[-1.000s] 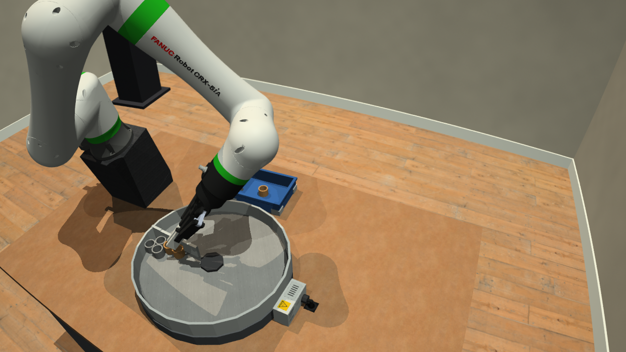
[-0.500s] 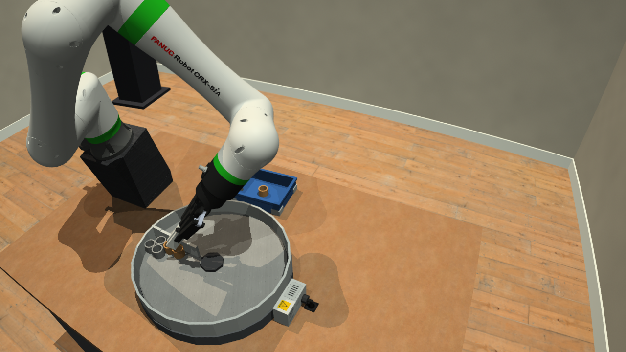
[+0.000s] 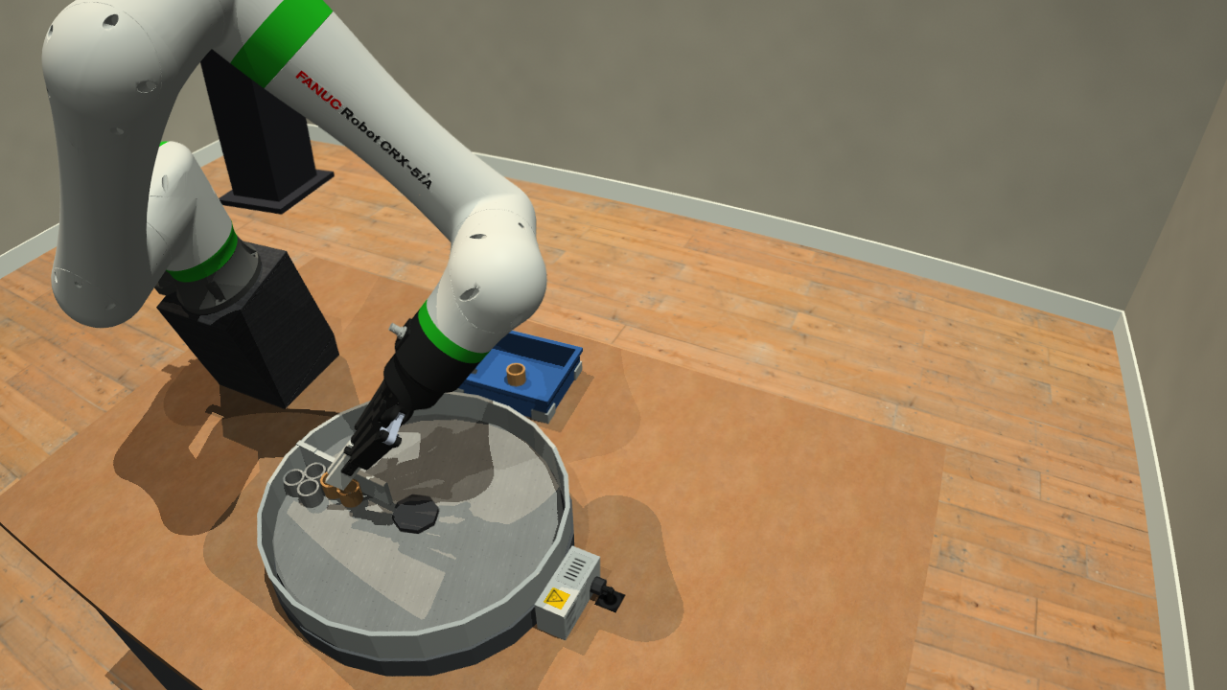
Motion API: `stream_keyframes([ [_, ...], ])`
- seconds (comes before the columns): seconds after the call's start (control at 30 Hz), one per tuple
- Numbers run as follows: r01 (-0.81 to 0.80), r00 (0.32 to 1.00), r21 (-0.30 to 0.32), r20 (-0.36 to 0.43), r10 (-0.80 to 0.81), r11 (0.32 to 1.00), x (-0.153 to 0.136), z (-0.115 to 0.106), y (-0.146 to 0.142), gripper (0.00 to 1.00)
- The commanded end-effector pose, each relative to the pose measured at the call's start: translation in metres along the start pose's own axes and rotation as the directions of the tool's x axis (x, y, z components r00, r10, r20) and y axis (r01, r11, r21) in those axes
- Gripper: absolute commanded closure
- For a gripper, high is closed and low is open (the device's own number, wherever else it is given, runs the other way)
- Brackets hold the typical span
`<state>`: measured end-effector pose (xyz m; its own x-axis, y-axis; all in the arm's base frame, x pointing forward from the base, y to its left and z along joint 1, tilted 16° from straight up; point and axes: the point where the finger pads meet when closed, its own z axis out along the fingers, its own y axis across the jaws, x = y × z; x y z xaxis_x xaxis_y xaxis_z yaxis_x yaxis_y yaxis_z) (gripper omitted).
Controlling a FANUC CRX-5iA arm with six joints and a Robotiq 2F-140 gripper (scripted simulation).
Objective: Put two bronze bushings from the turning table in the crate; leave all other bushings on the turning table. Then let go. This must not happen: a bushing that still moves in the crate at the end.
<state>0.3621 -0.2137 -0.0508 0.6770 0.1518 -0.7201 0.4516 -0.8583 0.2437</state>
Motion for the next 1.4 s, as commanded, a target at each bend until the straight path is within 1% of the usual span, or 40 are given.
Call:
stream_keyframes([
  [0.0,0.000,1.000,0.000,0.000,0.000,1.000,0.000,0.000,0.000,0.94],
  [0.5,0.000,1.000,0.000,0.000,0.000,1.000,0.011,0.013,0.000,0.94],
  [1.37,0.000,1.000,0.000,0.000,0.000,1.000,0.011,0.013,0.000,0.94],
])
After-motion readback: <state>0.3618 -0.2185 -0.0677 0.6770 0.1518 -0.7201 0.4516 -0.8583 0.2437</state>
